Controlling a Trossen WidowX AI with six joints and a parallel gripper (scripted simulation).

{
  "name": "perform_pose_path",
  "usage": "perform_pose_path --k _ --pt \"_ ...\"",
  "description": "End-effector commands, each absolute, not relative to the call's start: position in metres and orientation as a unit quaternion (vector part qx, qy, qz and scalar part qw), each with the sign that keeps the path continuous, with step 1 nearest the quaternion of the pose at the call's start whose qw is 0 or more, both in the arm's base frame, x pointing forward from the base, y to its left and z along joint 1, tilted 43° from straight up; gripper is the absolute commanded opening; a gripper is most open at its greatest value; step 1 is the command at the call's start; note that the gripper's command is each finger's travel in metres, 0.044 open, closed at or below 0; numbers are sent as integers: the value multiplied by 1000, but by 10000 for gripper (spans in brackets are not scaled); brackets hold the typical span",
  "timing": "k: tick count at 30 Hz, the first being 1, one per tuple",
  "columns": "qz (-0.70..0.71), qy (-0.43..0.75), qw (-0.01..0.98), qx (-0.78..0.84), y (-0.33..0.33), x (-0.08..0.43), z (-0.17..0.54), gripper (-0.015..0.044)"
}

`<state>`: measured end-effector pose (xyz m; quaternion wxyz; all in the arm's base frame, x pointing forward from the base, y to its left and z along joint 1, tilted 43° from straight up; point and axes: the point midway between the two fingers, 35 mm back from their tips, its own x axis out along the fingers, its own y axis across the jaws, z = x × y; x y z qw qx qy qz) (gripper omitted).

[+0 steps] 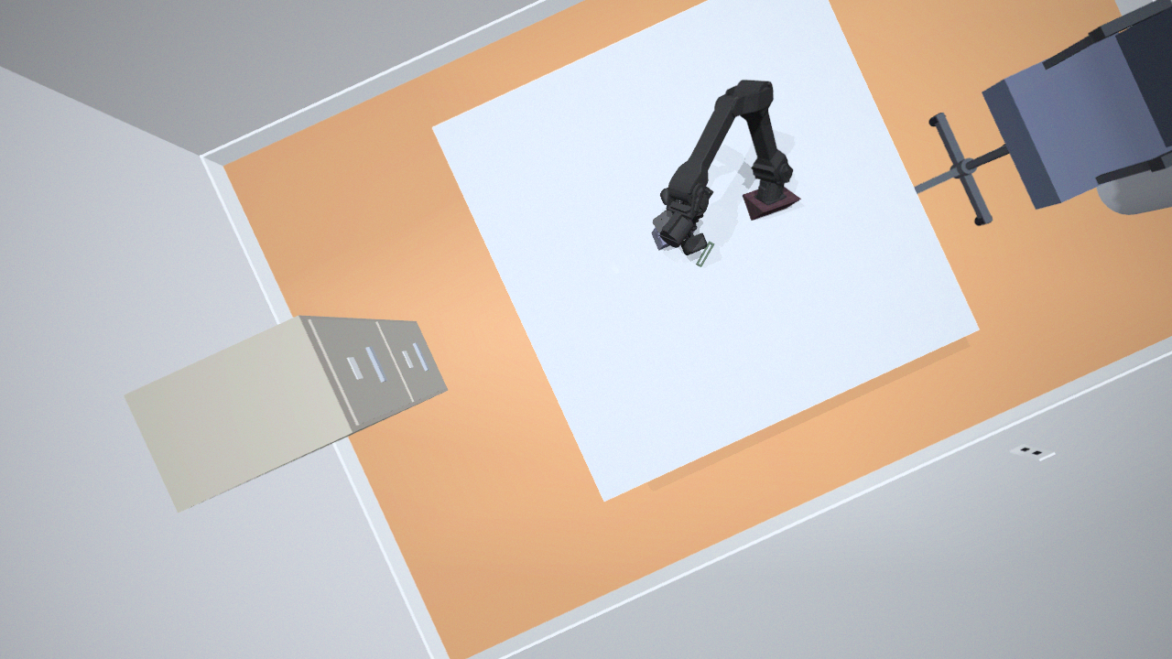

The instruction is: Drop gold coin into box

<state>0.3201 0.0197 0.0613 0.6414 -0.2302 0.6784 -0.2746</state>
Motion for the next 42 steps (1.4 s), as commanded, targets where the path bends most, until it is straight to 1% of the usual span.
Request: perform_pose_path --k 1,5,11,20,30,31,35,42 --pt "-274 679 640 -234 17 319 59 0" --pt "-274 679 640 -234 16 319 58 0" --pt "-275 678 641 -230 18 320 60 158" --pt "-275 678 641 -230 18 320 60 161" --pt "-274 679 641 -231 31 321 74 423" --pt "-274 679 641 -231 35 321 78 440" --pt "-274 678 640 -234 58 320 105 440" --pt "-274 678 640 -234 59 320 106 440"
